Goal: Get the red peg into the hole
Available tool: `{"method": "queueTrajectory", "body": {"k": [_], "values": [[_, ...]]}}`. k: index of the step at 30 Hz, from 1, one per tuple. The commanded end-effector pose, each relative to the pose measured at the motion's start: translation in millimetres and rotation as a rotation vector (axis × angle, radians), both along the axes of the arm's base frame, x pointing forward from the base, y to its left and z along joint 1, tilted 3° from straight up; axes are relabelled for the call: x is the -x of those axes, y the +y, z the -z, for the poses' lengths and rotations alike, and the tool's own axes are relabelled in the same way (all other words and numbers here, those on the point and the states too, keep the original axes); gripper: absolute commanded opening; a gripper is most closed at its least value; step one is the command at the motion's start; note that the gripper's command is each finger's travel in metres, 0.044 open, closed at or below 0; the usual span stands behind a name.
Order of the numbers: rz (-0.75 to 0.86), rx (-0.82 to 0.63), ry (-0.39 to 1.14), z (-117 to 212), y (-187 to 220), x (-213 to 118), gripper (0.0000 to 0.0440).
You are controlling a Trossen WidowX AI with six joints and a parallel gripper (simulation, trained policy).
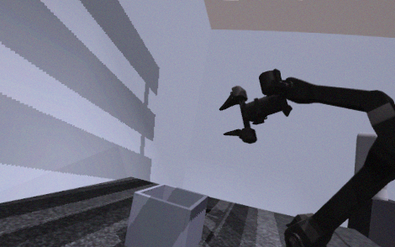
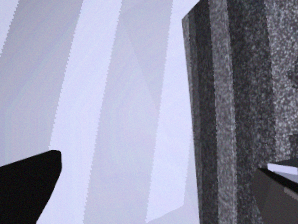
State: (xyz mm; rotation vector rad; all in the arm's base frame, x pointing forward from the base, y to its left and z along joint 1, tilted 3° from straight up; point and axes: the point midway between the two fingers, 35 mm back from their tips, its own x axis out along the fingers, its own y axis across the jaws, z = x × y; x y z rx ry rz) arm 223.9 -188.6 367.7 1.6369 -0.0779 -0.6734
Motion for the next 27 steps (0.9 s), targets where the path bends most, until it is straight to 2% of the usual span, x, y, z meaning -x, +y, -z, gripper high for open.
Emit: {"method": "queueTrajectory", "body": {"k": [1,14,27], "values": [[-0.054,-0.022,-0.011,-4,17,-13,0.0440],[-0.265,-0.160,0.003,0,90,-51,0.0440],[-0.421,-0.314,0.105,26,155,-65,0.0440]]}}
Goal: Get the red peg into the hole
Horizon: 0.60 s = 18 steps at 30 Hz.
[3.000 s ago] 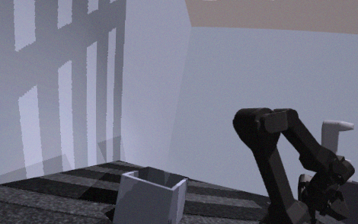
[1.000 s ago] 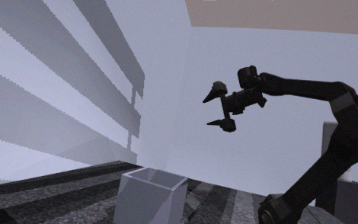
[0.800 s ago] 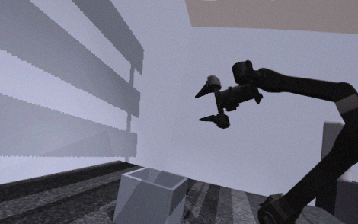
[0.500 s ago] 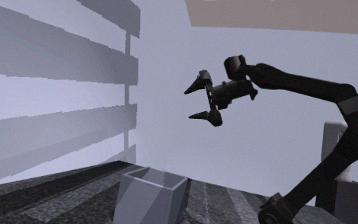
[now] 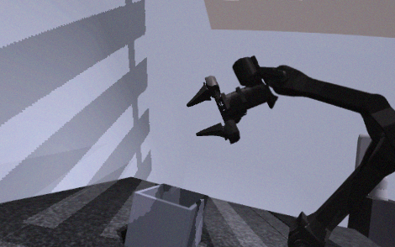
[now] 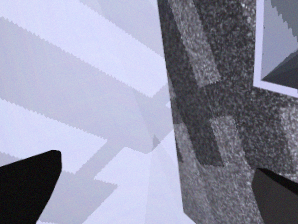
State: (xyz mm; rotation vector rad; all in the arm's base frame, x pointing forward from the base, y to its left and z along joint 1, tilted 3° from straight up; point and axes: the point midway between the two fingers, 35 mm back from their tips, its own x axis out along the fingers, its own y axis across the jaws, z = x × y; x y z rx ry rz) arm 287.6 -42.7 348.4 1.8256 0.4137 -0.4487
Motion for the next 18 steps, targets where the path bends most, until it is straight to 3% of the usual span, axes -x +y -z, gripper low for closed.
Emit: {"method": "queueTrajectory", "body": {"k": [1,18], "values": [[-0.031,-0.032,0.040,9,14,-1,0.0440],[-0.228,-0.140,0.330,70,92,17,0.0438]]}}
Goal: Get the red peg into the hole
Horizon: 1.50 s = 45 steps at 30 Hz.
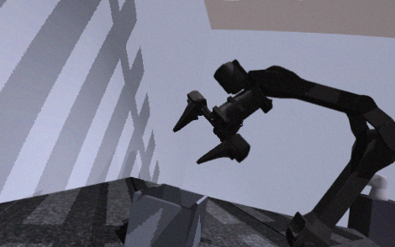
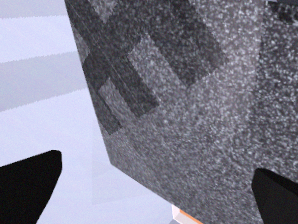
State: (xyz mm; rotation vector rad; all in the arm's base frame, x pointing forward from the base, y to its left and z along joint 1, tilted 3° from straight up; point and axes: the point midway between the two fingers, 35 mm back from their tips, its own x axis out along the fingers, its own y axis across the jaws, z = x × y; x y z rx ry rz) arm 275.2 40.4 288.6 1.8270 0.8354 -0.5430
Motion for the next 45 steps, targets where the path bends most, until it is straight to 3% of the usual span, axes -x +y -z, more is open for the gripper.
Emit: {"method": "queueTrajectory", "body": {"k": [1,24,45], "values": [[-0.033,-0.008,0.071,15,13,7,0.0438],[-0.265,0.102,0.539,106,72,75,0.0440],[-0.391,0.257,0.724,170,75,109,0.0440]]}}
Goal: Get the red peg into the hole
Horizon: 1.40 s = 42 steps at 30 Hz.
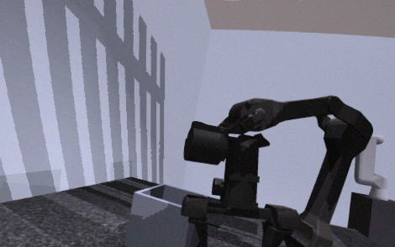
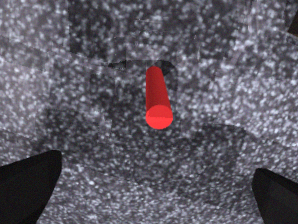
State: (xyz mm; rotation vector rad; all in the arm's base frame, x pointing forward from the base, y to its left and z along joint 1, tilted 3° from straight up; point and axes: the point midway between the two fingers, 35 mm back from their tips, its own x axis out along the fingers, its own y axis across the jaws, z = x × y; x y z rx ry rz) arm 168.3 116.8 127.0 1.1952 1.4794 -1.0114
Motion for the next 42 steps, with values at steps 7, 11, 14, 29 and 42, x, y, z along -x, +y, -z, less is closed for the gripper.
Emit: {"method": "queueTrajectory", "body": {"k": [7,11,14,29,42], "values": [[-0.016,0.026,0.041,31,-4,6,0.0440],[-0.016,0.034,0.050,43,-5,7,0.0440],[-0.016,0.041,0.053,51,-6,8,0.0439],[-0.054,0.053,0.030,72,-4,-1,0.0138],[-0.074,-0.043,-0.061,45,7,-17,0.0000]]}}
